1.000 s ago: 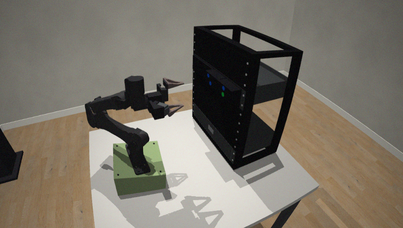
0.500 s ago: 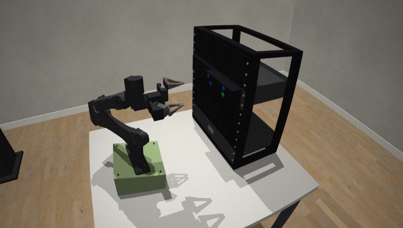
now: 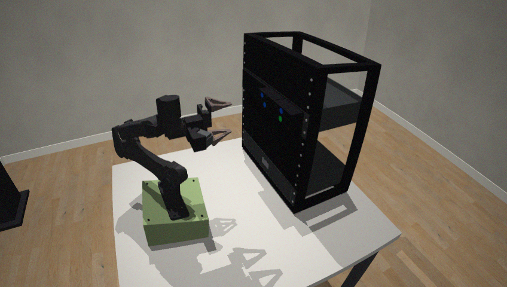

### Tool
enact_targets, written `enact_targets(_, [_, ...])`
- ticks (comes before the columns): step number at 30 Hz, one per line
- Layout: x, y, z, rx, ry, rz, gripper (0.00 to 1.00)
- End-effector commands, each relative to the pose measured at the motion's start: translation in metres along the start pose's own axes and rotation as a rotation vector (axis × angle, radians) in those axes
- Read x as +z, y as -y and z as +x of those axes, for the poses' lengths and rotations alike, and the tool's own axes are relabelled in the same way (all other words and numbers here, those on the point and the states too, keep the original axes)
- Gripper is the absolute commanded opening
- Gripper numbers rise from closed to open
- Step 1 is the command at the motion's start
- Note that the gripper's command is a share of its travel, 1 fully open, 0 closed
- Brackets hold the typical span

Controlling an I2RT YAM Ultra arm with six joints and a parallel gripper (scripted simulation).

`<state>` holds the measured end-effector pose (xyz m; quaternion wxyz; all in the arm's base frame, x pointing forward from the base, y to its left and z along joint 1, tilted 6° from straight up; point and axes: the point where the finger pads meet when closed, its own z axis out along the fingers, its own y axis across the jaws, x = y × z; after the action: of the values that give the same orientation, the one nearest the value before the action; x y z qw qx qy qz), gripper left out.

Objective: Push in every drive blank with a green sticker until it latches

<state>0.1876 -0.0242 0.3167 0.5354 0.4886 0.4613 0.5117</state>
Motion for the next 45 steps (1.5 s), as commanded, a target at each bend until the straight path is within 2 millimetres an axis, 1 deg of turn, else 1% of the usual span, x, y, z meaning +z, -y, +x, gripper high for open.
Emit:
enact_targets(1, [-0.002, -0.002, 0.002, -0.026, -0.002, -0.017, 1.0])
enact_targets(16, [-0.003, -0.008, 0.008, -0.036, -0.01, -0.023, 1.0])
enact_targets(20, [-0.004, -0.012, 0.01, -0.045, -0.011, -0.032, 1.0])
enact_targets(26, [-0.003, -0.012, 0.01, -0.041, -0.011, -0.032, 1.0])
enact_targets(31, [0.003, -0.007, 0.007, -0.019, -0.008, -0.004, 1.0])
enact_targets(38, [0.003, -0.009, 0.009, -0.025, -0.009, -0.013, 1.0])
enact_targets(45, [0.008, -0.007, 0.01, -0.022, -0.008, -0.002, 1.0])
